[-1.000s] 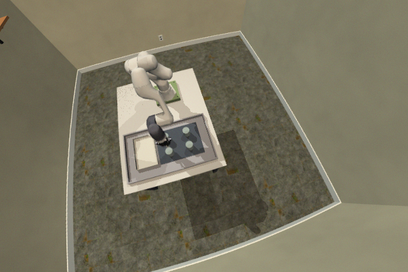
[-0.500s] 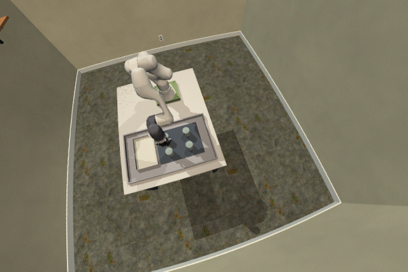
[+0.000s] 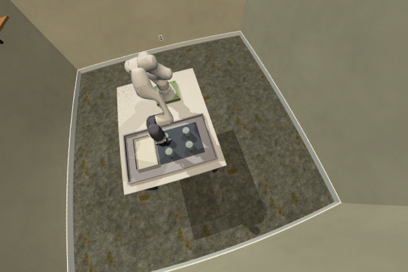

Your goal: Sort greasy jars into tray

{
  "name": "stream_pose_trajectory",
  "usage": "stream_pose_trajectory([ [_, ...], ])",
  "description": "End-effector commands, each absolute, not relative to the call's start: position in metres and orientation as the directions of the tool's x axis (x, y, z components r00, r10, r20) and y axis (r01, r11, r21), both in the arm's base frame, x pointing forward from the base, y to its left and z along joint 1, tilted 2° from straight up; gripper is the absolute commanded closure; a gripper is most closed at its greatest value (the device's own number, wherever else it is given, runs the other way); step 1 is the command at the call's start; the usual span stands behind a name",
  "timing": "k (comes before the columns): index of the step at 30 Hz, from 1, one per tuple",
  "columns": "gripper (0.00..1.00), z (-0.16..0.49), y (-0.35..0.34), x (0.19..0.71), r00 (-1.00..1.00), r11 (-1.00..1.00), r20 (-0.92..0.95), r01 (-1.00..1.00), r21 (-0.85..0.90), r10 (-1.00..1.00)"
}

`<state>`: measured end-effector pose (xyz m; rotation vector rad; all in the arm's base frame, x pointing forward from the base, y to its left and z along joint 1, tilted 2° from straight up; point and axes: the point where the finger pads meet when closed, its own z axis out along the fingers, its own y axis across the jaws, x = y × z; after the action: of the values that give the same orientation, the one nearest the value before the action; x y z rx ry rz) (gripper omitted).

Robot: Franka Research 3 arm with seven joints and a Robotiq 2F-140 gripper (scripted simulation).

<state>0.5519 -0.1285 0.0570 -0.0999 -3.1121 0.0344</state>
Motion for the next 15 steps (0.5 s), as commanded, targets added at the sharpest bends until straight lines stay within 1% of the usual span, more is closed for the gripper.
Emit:
stream_pose_trajectory([
  [1,1.0,0.0566,-0.1286,0.5519,-0.997,0.998,0.03,0.066,-0.025,0.066],
  [15,1.0,0.058,-0.1287,0.5538,-0.997,0.998,0.03,0.066,-0.025,0.066],
])
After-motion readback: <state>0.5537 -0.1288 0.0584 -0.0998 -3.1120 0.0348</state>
